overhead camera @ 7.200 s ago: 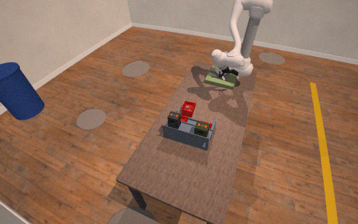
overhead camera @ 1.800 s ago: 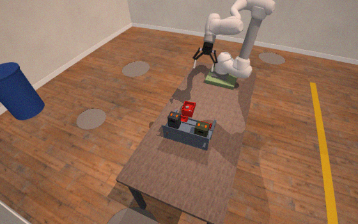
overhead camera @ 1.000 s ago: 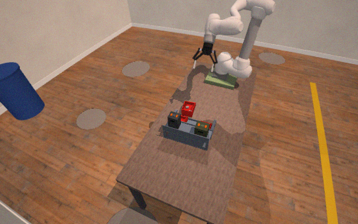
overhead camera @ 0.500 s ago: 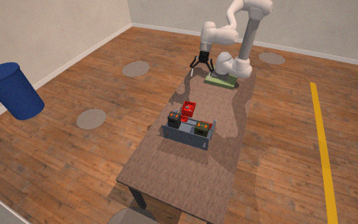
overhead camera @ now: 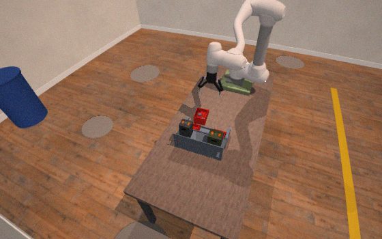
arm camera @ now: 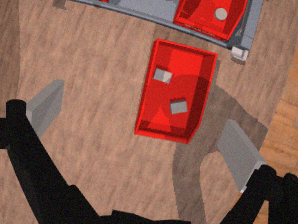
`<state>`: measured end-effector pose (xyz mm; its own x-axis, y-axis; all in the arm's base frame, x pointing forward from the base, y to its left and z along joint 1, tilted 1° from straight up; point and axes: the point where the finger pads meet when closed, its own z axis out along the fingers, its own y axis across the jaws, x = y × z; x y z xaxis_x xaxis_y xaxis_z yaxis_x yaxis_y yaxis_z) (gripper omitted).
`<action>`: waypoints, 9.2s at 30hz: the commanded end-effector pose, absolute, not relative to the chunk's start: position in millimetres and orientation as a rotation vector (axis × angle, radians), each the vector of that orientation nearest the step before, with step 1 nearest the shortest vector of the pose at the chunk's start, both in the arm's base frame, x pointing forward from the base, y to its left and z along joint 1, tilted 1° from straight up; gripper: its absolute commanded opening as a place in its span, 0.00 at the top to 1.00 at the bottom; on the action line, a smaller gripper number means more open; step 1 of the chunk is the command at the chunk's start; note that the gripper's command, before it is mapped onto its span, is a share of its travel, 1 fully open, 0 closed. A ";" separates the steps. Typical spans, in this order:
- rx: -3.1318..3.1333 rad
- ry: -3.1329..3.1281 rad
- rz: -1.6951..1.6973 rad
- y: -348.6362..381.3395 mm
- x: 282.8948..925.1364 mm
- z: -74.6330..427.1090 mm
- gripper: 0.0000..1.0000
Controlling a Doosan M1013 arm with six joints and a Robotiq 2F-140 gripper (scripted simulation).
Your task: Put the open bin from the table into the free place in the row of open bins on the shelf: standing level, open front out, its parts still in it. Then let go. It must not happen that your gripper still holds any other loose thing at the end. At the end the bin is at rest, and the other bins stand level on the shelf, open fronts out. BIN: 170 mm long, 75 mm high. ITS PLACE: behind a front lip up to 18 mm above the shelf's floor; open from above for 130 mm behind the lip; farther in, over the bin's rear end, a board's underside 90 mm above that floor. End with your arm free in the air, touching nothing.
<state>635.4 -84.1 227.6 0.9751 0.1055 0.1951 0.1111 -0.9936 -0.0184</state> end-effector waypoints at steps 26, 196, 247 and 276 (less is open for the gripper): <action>-3.113 -0.218 -0.020 -94.8 639.4 144.2 1.00; -3.112 -0.218 -0.019 -93.2 641.6 78.1 0.85; -3.112 -0.218 -0.019 -92.5 642.0 45.3 0.85; -3.112 -0.218 -0.019 -92.2 642.1 34.2 0.85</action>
